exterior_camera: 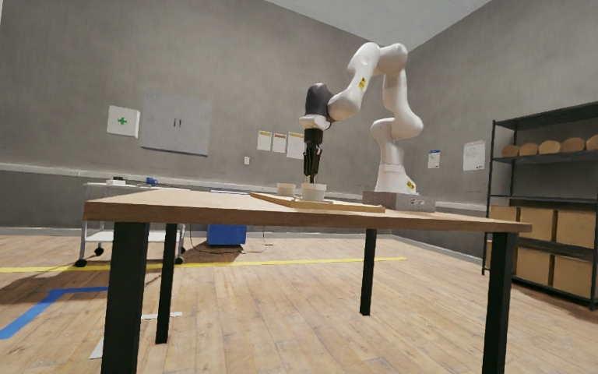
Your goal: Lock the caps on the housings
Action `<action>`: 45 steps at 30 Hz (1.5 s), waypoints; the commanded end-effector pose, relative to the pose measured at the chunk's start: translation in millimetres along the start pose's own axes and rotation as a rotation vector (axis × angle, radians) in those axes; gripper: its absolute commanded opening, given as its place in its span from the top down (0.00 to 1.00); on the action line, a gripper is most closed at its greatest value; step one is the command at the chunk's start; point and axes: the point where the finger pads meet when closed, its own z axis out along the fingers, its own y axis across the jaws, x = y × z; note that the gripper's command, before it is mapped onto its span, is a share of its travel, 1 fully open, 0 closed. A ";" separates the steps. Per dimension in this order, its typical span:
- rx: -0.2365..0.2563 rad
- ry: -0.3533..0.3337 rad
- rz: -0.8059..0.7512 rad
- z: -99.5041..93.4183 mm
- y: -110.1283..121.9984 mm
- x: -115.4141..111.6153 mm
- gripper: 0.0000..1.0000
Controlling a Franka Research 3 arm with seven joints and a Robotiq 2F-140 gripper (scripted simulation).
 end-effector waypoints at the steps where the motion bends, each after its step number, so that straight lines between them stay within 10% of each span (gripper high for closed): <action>1: 0.002 0.003 -0.002 0.5 -0.1 1.2 0.90; 45: 0.002 0.003 -0.002 6.8 -0.1 1.2 0.90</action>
